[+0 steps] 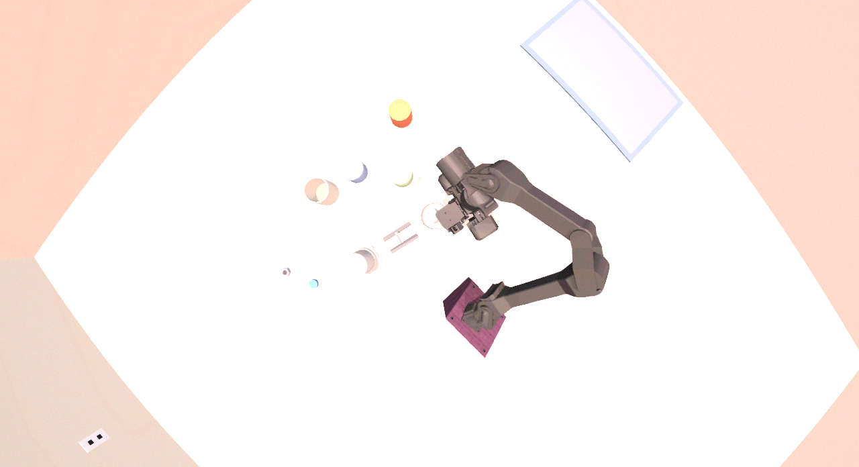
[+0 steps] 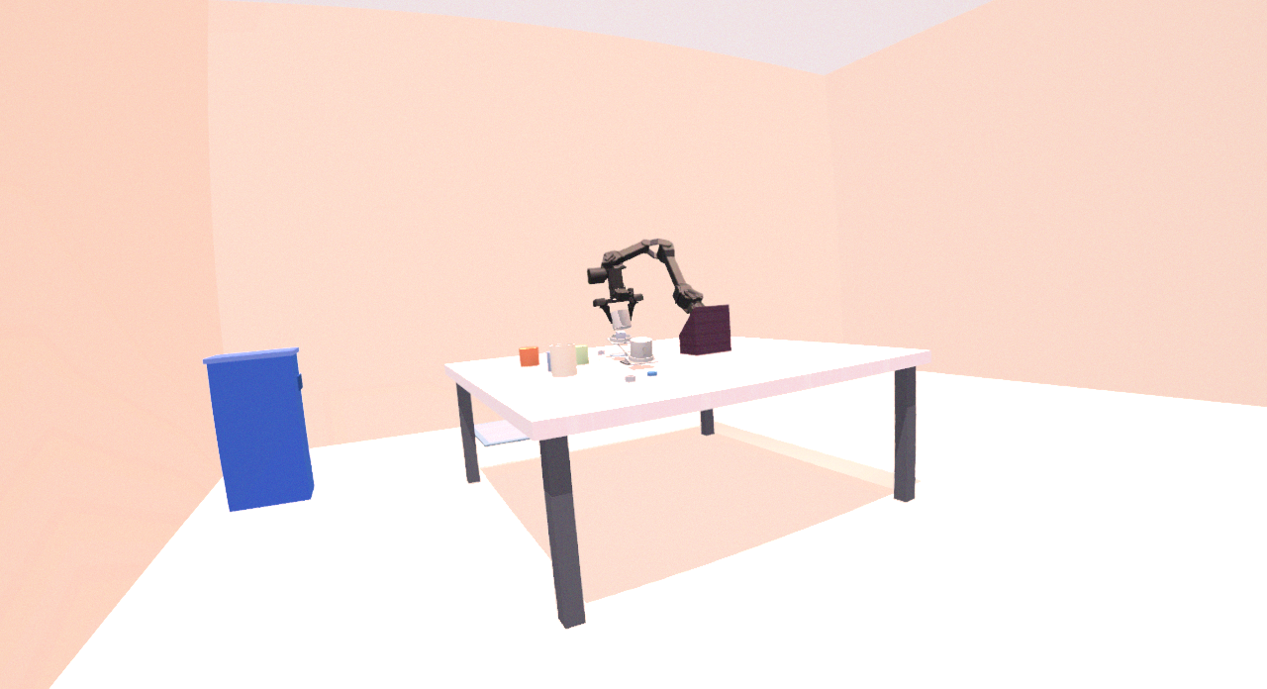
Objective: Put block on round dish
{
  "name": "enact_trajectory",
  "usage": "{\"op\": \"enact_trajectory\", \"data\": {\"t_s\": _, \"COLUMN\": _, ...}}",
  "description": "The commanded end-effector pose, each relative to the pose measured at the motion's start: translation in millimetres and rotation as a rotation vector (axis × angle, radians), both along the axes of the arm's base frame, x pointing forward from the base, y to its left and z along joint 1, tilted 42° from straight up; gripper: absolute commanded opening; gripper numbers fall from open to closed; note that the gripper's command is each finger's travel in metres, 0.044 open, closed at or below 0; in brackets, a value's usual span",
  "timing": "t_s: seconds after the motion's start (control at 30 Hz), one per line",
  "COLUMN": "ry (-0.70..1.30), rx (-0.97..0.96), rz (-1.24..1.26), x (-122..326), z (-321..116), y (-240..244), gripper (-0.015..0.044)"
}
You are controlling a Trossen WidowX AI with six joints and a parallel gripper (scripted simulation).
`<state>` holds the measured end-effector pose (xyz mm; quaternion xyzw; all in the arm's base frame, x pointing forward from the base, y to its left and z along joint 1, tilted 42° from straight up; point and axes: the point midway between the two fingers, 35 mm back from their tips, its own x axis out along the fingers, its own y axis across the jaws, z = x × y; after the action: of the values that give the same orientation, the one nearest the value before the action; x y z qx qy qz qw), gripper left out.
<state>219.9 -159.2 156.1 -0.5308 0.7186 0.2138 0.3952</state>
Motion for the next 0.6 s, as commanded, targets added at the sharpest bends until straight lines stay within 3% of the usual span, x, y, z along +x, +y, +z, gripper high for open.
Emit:
{"op": "enact_trajectory", "data": {"t_s": 0.0, "ry": -0.013, "rx": 0.009, "rz": 0.001, "x": -12, "z": 3, "y": -10, "gripper": 0.0000}}
{"op": "enact_trajectory", "data": {"t_s": 0.57, "ry": -0.030, "rx": 0.003, "rz": 0.007, "x": -58, "z": 11, "y": -45, "gripper": 0.0000}}
